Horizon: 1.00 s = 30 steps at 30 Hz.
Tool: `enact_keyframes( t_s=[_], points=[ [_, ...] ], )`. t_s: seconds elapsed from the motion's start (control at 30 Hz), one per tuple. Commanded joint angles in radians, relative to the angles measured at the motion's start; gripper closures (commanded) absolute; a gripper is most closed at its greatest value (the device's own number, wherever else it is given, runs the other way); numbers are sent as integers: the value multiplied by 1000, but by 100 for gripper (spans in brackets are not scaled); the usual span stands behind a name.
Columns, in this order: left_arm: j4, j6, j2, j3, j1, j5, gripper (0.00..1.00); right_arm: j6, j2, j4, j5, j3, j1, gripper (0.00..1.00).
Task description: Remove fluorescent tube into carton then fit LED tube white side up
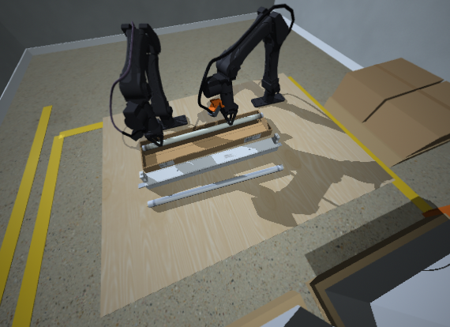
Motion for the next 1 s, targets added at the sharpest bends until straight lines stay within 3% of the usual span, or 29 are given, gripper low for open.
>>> enact_keyframes(
  t_s=[0.0,0.97],
  points=[
    [18,0,-8,13,-3,-7,89,9,-19,22,9,-12,6,89],
    [113,-4,37,-72,-10,-6,89,1,19,133,2,-102,0,89]
  ],
)
